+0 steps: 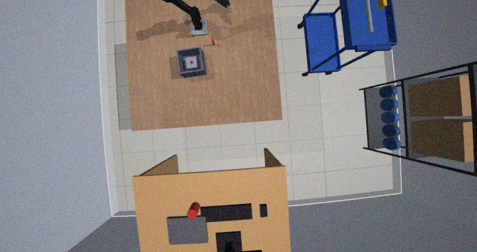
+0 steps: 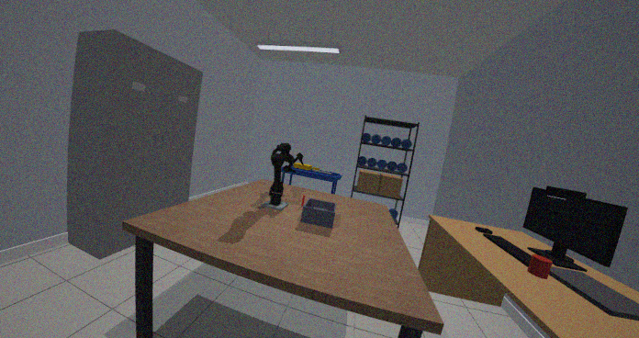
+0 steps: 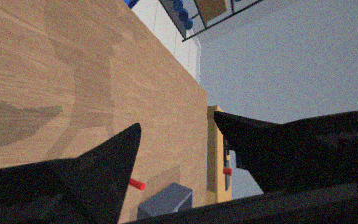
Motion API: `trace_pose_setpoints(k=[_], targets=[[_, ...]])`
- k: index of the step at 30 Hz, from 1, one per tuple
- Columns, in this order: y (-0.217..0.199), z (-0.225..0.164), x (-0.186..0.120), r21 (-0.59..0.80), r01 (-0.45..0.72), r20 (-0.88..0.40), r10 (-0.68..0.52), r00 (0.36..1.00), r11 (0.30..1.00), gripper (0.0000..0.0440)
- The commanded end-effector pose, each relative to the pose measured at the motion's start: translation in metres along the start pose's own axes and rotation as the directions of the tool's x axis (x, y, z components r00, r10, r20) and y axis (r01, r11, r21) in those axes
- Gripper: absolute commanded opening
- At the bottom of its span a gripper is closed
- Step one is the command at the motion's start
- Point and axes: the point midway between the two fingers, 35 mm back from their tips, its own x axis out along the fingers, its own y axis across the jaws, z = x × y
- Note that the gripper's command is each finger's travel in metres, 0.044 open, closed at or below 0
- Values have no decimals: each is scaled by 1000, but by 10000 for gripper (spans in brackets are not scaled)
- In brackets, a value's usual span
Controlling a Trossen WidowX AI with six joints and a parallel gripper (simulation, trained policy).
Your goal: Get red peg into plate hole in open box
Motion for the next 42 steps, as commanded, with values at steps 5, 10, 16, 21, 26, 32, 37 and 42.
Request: trace_pose_setpoints(k=[5, 10, 16, 21, 26, 32, 37, 42], targets=[[-7, -9, 5, 167, -14, -16, 17, 1000, 986, 440], [-6, -24, 14, 328, -34, -62, 57, 996, 944, 440], [-2, -43, 23, 506, -36, -124, 114, 986, 862, 440], [2, -59, 30, 639, -17, -174, 165, 971, 769, 440], [6, -75, 35, 751, 22, -220, 219, 951, 660, 440], [12, -92, 41, 855, 91, -268, 284, 921, 511, 440], [18, -106, 44, 911, 164, -302, 341, 890, 378, 440], [25, -119, 47, 938, 248, -329, 398, 856, 242, 440]])
